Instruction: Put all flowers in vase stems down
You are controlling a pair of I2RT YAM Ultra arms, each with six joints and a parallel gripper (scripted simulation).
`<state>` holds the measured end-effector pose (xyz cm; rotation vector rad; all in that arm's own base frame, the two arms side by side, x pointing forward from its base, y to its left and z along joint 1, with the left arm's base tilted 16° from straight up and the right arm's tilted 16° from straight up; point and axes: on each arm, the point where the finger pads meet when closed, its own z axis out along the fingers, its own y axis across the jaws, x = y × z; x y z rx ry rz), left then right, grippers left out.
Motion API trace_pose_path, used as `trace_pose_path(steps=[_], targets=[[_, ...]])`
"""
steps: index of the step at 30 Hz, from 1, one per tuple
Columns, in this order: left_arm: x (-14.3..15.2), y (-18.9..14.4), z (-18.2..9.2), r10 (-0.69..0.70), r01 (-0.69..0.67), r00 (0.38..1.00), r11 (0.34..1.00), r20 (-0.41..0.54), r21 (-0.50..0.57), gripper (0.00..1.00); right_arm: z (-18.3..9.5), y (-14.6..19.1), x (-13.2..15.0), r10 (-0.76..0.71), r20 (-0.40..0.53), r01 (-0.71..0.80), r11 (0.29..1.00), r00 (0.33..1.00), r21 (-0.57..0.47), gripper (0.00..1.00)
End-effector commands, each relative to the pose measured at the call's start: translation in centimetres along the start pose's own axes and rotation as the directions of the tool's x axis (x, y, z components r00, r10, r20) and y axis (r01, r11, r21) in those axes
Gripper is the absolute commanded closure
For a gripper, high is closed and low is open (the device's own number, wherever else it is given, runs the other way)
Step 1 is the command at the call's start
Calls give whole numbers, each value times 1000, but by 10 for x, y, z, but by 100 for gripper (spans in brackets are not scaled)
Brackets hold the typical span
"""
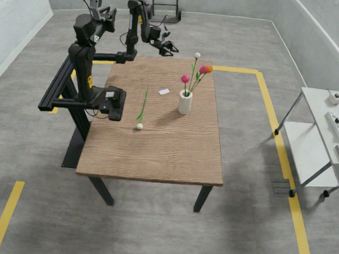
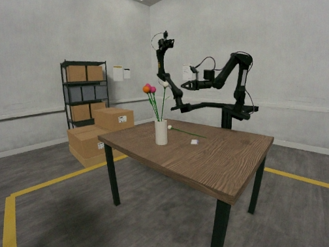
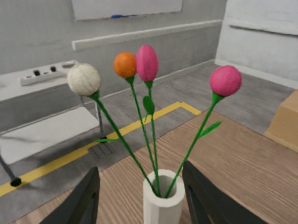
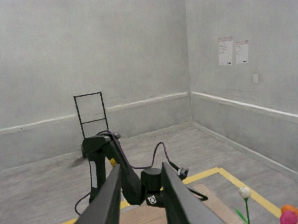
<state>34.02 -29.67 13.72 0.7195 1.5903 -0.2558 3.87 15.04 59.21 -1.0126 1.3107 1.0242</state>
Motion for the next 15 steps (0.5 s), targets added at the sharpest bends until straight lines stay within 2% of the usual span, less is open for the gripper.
trace_pose_path(steps=[1,10,12,15], targets=[[-9,36,5,-22,24,999,996,30,-82,40,7,0,1,2,-21,-2,1000,1000,5,70],[22,148,-4,-63,53,998,947,-21,-317,40,7,0,1,2,-21,-2,1000,1000,5,70],[27,164,-8,-71,57,997,934,-28,-352,40,7,0,1,2,-21,-2,1000,1000,5,70],[28,169,-9,-73,57,997,930,-30,-362,40,7,0,1,2,-21,-2,1000,1000,5,70]])
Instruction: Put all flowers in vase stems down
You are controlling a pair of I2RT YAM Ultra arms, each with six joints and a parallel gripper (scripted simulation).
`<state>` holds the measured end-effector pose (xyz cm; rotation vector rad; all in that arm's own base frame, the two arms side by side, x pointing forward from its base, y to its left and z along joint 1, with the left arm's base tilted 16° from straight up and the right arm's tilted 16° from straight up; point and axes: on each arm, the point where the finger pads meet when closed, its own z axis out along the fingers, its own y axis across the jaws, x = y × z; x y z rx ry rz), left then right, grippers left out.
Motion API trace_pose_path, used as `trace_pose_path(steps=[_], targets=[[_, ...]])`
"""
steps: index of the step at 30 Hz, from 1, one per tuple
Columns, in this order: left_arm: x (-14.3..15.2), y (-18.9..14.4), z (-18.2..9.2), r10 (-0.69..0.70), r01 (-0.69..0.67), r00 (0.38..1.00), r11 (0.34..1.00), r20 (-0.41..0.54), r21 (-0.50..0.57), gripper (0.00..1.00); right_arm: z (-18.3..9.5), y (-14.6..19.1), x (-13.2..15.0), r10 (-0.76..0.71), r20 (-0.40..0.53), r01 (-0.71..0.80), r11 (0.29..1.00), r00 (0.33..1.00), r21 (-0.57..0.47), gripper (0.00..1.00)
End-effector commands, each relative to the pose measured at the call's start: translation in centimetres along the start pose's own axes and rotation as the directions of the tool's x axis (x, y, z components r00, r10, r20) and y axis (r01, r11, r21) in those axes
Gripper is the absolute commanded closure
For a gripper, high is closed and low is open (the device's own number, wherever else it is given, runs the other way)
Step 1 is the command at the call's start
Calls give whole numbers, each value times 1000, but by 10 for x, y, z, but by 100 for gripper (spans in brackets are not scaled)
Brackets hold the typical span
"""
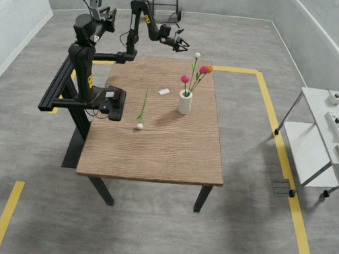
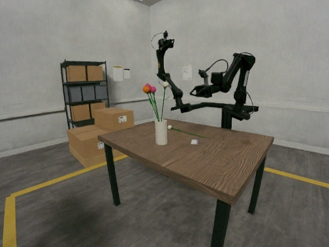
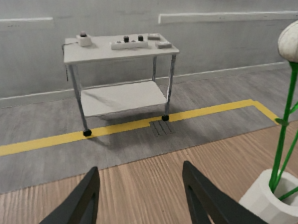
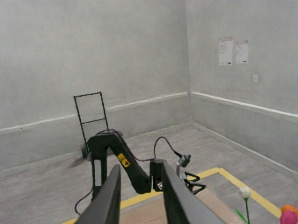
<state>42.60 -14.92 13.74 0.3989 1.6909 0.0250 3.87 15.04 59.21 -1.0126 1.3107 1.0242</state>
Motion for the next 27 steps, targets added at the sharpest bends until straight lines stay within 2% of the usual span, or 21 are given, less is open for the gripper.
trace_pose_path(steps=[1,4,10,20,27], targets=[[-15,9,4,-12,12,999,1000,44,-13,40,7,0,1,2,-21,-2,1000,1000,5,70],[-13,16,4,-14,15,999,999,41,-29,40,7,0,1,2,-21,-2,1000,1000,5,70],[-16,11,4,-13,14,999,1000,45,-16,40,7,0,1,2,-21,-2,1000,1000,5,70],[-34,14,5,-24,25,997,999,71,-20,40,7,0,1,2,-21,-2,1000,1000,5,70],[-36,13,8,-26,27,998,1000,57,-12,40,7,0,1,2,-21,-2,1000,1000,5,70]])
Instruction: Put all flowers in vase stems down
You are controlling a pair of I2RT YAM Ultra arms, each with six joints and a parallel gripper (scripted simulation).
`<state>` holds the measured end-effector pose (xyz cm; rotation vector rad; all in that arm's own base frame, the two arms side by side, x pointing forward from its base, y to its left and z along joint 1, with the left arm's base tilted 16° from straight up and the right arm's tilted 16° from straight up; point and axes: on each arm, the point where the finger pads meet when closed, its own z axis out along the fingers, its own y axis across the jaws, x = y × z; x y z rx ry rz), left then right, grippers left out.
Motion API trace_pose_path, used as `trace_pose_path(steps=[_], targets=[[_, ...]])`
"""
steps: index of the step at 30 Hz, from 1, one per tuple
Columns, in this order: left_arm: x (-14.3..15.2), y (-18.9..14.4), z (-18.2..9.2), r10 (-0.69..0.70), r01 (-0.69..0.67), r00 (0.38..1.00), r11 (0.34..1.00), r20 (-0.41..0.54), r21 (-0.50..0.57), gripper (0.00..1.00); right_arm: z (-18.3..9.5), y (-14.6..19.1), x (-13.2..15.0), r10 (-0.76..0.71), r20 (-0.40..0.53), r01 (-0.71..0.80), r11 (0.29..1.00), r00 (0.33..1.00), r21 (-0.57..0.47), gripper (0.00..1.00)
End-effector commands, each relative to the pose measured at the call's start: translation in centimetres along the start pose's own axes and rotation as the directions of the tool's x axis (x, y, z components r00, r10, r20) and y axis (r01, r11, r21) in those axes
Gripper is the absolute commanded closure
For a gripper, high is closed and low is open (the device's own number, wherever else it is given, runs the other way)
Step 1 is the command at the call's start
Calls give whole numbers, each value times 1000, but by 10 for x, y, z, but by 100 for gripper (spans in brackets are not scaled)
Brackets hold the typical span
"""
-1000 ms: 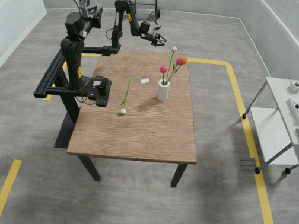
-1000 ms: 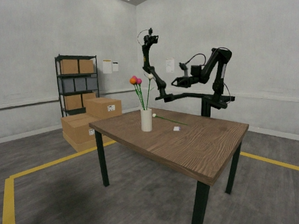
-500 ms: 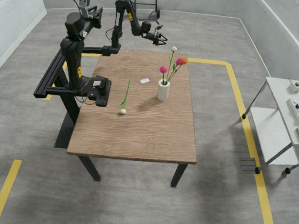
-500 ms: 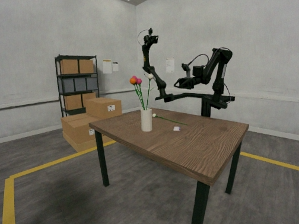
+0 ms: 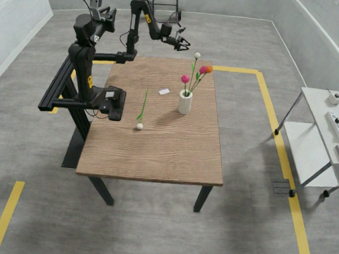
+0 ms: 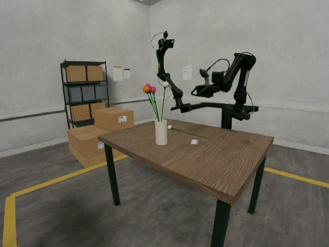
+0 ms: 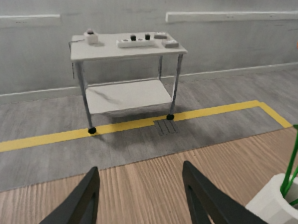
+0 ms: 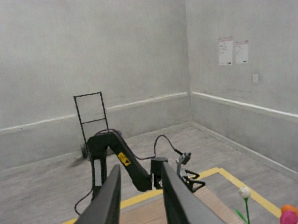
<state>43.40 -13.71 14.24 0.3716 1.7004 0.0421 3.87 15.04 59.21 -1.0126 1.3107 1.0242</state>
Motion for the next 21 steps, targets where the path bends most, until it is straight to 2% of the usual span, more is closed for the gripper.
trace_pose_path(steps=[1,10,21], targets=[[-36,-2,4,-19,18,998,1000,67,15,40,7,0,1,2,-21,-2,1000,1000,5,70],[-57,0,9,-29,27,997,999,74,22,40,7,0,1,2,-21,-2,1000,1000,5,70],[-111,7,14,-53,50,995,998,90,40,40,7,0,1,2,-21,-2,1000,1000,5,70]])
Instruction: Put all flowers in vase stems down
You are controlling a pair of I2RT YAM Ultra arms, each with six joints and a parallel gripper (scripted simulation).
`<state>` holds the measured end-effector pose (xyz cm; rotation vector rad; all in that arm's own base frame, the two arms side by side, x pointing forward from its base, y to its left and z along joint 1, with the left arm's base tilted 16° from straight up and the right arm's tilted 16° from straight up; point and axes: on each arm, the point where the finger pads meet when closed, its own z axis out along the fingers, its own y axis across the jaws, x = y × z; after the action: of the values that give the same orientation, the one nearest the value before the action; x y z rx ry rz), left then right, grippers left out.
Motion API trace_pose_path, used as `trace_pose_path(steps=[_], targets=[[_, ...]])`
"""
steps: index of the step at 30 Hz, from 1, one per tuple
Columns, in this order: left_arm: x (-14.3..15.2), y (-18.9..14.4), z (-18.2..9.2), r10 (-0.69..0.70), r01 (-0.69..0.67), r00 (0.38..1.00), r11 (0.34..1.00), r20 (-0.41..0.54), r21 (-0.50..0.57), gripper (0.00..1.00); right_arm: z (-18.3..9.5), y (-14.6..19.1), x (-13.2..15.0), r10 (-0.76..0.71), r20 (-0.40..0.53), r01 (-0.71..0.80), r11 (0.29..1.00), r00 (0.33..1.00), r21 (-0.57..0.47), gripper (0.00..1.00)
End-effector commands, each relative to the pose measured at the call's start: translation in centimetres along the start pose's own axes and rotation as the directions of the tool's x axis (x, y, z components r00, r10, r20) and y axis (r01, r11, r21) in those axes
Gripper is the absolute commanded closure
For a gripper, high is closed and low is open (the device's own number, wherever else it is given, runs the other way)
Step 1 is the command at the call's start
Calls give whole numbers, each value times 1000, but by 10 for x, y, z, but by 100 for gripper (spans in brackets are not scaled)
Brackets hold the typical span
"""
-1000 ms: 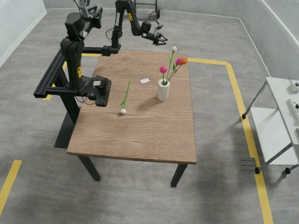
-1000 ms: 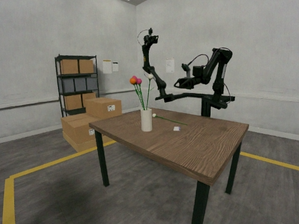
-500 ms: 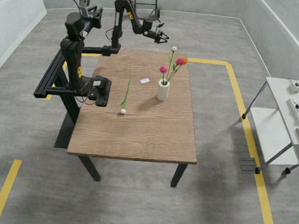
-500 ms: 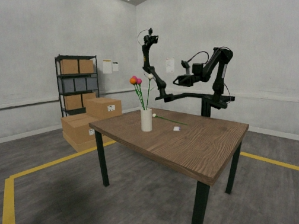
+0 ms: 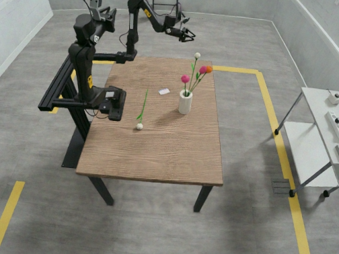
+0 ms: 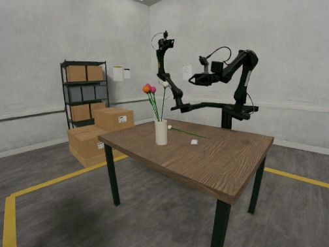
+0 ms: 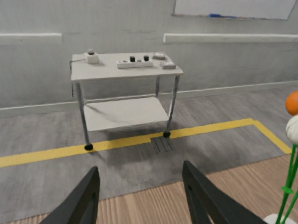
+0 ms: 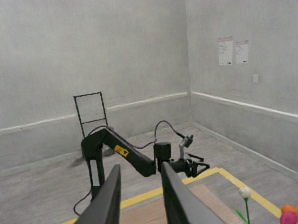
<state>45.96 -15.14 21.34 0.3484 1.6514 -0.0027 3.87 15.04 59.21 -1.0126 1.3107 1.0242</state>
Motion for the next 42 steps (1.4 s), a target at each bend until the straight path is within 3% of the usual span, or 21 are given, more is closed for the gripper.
trace_pose_path(steps=[1,3,17,20,33,37,42], targets=[[-36,-3,1,-18,17,999,999,34,28,40,7,0,1,2,-21,-2,1000,1000,5,70],[-41,-3,1,-20,19,999,999,32,30,40,7,0,1,2,-21,-2,1000,1000,5,70],[-148,15,-22,-65,61,996,996,64,63,40,7,0,1,2,-21,-2,1000,1000,5,70],[-152,16,-22,-67,63,996,996,56,67,40,7,0,1,2,-21,-2,1000,1000,5,70],[-254,43,-101,-115,105,989,989,93,103,40,7,0,1,2,-21,-2,1000,1000,5,70],[-260,44,-109,-119,110,990,988,79,111,40,7,0,1,2,-21,-2,1000,1000,5,70],[-292,57,-157,-139,126,985,984,106,124,40,7,0,1,2,-21,-2,1000,1000,5,70]])
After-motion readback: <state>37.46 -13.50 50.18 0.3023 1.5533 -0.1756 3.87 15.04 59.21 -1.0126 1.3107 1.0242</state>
